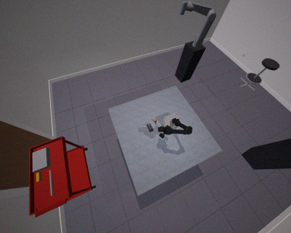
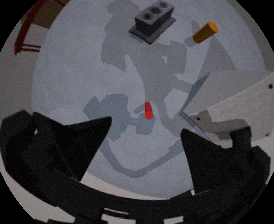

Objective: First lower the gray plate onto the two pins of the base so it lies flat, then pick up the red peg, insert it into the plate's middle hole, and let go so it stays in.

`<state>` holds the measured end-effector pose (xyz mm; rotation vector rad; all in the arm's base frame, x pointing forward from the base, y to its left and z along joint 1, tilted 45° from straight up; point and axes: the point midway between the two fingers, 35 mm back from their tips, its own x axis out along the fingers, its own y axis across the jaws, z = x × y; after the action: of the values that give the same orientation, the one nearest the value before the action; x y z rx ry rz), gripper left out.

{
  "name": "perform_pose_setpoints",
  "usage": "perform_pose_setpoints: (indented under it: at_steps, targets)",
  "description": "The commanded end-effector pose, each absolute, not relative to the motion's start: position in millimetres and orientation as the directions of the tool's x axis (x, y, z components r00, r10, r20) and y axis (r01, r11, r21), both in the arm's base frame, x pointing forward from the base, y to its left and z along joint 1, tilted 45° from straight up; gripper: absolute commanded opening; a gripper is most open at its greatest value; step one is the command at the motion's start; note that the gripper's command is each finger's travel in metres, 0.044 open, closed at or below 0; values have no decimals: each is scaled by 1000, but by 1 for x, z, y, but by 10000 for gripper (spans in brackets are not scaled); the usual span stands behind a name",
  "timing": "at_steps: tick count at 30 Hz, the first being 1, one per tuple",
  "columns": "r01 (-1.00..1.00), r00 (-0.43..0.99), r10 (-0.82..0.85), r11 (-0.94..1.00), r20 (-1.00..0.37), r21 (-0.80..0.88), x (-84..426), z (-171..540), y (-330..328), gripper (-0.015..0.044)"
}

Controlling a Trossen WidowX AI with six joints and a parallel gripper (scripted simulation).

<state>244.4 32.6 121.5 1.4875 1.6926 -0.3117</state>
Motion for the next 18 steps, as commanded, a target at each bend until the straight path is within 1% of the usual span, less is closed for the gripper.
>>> perform_pose_setpoints:
  at_steps: [1,18]
  targets:
    - [904,55,702,268,-711,334,242,113,44,440]
    - [904,55,700,268,-712,334,244,91,64,440]
